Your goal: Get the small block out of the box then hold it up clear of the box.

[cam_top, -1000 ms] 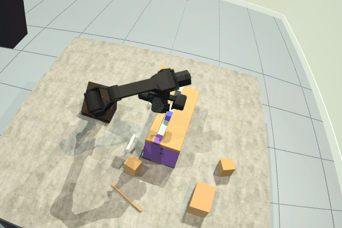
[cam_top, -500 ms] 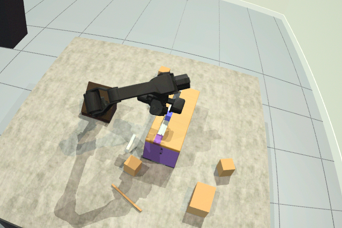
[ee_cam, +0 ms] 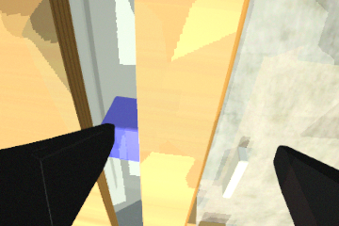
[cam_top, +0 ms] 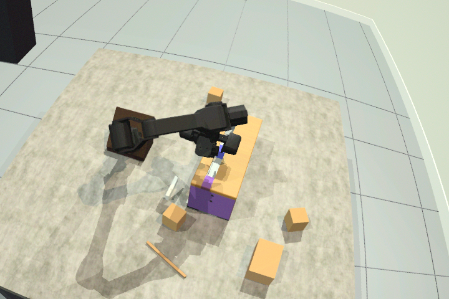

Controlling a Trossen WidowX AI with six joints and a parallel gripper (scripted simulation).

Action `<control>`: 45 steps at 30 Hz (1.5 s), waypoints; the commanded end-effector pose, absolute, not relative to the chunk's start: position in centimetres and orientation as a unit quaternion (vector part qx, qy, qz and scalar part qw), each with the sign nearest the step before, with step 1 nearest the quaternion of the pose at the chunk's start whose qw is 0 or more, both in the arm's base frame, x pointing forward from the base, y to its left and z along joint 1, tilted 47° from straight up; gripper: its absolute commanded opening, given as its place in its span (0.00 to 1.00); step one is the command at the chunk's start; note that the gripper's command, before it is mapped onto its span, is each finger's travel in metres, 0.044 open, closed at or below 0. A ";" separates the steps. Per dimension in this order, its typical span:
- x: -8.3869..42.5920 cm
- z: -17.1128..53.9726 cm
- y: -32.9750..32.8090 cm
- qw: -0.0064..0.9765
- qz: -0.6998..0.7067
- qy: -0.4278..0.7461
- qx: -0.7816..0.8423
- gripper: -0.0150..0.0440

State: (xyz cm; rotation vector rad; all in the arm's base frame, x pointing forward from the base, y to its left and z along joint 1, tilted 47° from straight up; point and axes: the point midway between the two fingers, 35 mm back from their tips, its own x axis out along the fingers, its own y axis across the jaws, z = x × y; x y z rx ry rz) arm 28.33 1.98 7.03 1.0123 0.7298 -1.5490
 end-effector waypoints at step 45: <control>27.8 2.0 1.5 0.548 -0.651 0.311 0.424 0.93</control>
